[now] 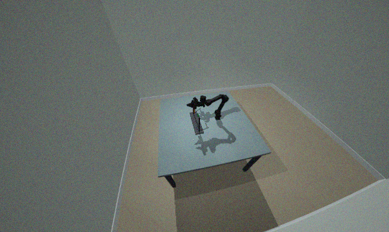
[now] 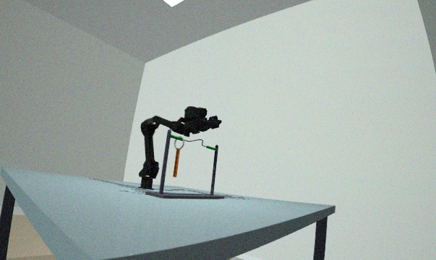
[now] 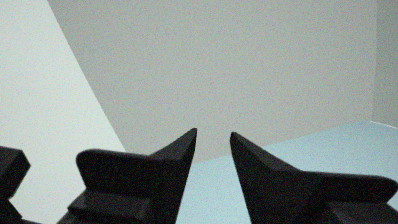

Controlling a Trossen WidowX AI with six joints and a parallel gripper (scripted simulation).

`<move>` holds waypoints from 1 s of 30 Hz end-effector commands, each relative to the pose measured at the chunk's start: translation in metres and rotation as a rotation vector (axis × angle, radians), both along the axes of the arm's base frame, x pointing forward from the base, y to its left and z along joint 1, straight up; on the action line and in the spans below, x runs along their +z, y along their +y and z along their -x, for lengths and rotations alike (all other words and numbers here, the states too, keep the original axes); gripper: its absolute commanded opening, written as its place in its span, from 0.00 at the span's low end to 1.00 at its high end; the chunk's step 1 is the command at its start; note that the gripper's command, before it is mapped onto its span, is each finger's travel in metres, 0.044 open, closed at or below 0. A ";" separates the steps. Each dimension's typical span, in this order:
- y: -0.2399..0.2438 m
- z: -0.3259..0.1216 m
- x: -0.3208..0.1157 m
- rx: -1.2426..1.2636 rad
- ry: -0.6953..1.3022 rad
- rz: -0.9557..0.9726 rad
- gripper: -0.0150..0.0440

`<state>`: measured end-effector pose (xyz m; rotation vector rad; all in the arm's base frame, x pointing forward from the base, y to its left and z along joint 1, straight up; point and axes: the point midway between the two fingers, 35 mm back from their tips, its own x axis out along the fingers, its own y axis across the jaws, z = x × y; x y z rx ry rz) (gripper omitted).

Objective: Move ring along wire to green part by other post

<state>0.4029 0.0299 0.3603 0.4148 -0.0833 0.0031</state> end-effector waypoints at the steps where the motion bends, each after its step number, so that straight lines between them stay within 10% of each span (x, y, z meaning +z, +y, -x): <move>1: -0.027 0.006 0.004 -0.026 0.005 -0.125 0.53; 30: -0.206 0.100 -0.068 -0.422 0.086 -0.585 0.53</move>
